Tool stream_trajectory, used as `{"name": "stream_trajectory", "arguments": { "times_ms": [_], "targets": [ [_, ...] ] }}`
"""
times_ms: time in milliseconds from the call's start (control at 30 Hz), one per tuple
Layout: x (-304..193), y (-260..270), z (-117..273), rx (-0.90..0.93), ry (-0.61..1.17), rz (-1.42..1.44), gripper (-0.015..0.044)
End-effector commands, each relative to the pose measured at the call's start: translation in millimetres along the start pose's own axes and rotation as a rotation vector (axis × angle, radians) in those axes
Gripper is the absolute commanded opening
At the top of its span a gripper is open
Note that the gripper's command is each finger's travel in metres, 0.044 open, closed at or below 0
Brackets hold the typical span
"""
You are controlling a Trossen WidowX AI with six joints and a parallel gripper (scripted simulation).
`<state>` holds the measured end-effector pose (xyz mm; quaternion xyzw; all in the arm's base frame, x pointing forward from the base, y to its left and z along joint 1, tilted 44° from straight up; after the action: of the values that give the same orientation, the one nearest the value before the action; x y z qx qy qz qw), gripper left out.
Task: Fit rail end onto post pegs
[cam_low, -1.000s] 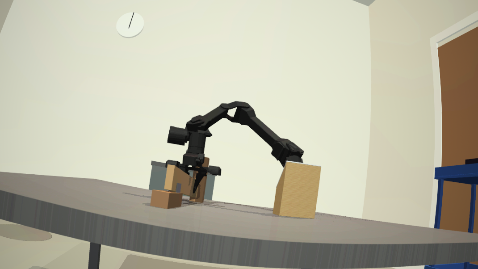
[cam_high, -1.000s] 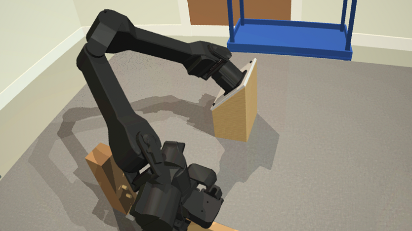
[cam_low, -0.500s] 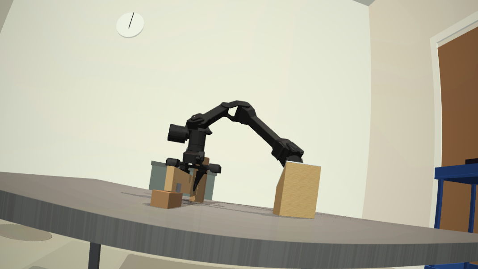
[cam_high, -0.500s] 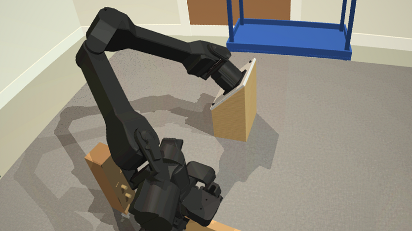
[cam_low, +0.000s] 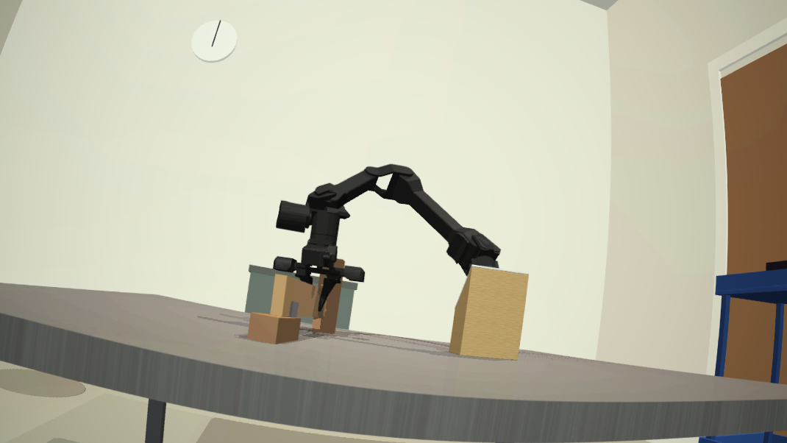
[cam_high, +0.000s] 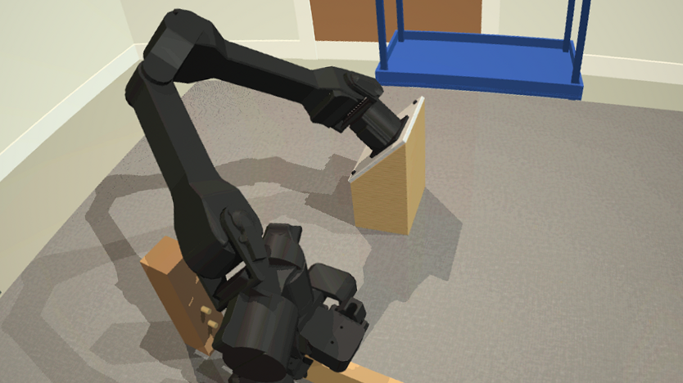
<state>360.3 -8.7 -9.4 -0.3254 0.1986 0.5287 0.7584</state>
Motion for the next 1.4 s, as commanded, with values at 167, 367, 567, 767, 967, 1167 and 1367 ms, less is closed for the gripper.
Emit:
{"name": "stream_trajectory", "arguments": {
  "times_ms": [167,367,567,767,967,1167,1367],
  "targets": [
    [2.8,-2.4,5.4,-0.011,-0.017,-0.001,0.0000],
    [2.7,-2.1,2.4,-0.011,-0.017,-0.001,0.0000],
    [2.5,-1.2,0.3,-0.011,-0.017,-0.001,0.0000],
    [2.3,-0.4,1.9,-0.011,-0.017,-0.001,0.0000],
    [2.1,0.3,3.9,-0.011,-0.017,-0.001,0.0000],
    [2.0,0.6,4.0,-0.011,-0.017,-0.001,0.0000],
    [2.0,0.8,2.5,-0.011,-0.017,-0.001,0.0000]
  ]
}}
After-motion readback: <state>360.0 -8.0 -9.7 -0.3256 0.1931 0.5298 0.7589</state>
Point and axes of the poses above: the point midway between the two fingers, 35 mm back from their tips, its own z axis back along the fingers, its own y axis across the jaws, x = y × z, the point moved 4 cm from there along z, back along the fingers, and after that the axes turned 14 degrees about -z, right-handed, at the moved point
